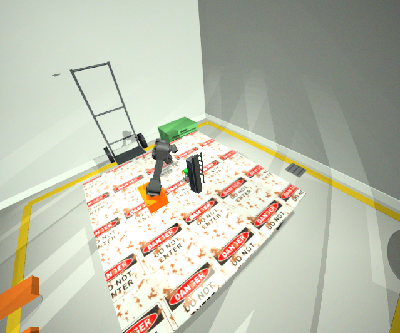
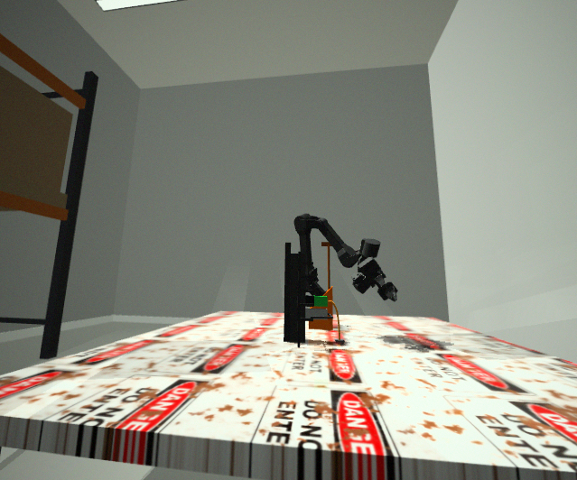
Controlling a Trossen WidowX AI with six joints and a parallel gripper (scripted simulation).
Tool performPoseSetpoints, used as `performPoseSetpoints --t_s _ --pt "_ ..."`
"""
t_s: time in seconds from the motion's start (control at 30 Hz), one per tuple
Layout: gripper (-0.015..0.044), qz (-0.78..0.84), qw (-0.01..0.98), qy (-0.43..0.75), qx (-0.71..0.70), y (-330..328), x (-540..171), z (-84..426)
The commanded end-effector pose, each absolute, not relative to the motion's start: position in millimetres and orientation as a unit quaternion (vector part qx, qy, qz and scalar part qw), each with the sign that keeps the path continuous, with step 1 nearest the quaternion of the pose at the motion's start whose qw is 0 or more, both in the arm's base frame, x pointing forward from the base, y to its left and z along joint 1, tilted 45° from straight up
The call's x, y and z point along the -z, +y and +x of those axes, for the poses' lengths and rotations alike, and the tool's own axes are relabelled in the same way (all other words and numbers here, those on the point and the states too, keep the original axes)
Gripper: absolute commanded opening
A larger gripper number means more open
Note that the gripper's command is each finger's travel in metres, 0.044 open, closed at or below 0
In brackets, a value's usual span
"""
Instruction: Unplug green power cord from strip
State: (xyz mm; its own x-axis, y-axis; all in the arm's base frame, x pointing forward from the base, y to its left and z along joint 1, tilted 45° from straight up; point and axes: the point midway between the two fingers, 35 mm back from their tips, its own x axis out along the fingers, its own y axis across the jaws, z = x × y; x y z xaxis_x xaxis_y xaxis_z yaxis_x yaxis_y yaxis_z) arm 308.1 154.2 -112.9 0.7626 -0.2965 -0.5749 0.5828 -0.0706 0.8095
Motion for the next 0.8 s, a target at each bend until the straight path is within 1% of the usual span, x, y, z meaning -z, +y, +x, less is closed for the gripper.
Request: performPoseSetpoints --t_s 0.0,0.07,0.17,0.27,0.4,0.53,0.77 --pt "0.0374 0.648 0.679 0.112 0.328 153.8 113.0 308.4" --pt "0.0321 0.591 0.721 0.139 0.334 150.5 113.8 310.1" --pt "0.0243 0.449 0.8 0.203 0.342 142.2 114.1 313.3" --pt "0.0164 0.299 0.85 0.274 0.337 133.1 112.3 315.4" --pt "0.016 0.096 0.87 0.371 0.309 119.1 106.4 316.4" --pt "0.016 -0.095 0.842 0.465 0.257 104.4 96.5 314.9" --pt "0.016 -0.253 0.773 0.55 0.19 88.8 81.8 310.6"
